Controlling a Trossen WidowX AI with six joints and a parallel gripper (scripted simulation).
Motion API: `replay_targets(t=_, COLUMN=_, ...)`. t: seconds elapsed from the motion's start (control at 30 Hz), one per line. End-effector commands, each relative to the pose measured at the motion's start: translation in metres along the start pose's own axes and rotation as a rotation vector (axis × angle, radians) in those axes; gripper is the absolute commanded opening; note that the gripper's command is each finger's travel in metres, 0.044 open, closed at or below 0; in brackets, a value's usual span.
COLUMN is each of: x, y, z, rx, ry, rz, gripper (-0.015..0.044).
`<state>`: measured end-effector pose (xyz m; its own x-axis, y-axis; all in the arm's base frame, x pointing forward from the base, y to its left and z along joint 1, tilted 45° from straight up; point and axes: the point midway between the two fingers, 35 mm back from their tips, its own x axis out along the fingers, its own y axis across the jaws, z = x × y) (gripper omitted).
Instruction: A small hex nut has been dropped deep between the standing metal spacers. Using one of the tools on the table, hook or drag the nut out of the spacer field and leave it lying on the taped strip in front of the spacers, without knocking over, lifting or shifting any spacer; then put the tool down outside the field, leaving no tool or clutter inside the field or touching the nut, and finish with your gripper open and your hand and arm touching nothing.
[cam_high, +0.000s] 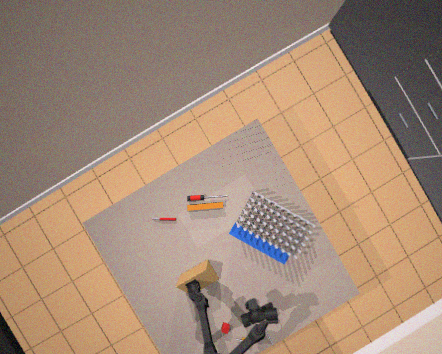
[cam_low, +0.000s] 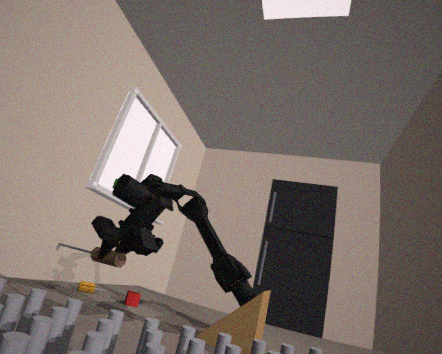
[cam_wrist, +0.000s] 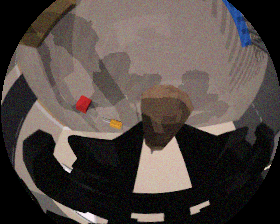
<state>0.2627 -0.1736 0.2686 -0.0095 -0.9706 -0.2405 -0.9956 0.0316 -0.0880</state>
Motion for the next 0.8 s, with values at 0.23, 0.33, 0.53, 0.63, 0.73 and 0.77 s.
replay_targets(t=0.23, x=0.005, y=-0.001, z=0.005, rx=-0.007, ry=-0.005, rz=0.002, gripper=0.0000)
replay_targets(t=0.33, x=0.006, y=-0.002, z=0.006, rx=-0.006, ry=-0.006, rz=0.003, gripper=0.0000)
replay_targets(t=0.53, x=0.009, y=-0.002, z=0.009, rx=-0.006, ry=-0.009, rz=0.003, gripper=0.0000)
replay_targets(t=0.63, x=0.010, y=-0.003, z=0.010, rx=-0.006, ry=-0.010, rz=0.004, gripper=0.0000)
replay_targets(t=0.73, x=0.012, y=-0.003, z=0.011, rx=-0.005, ry=-0.012, rz=0.004, gripper=0.0000)
replay_targets(t=0.77, x=0.012, y=-0.003, z=0.011, rx=-0.005, ry=-0.012, rz=0.004, gripper=0.0000)
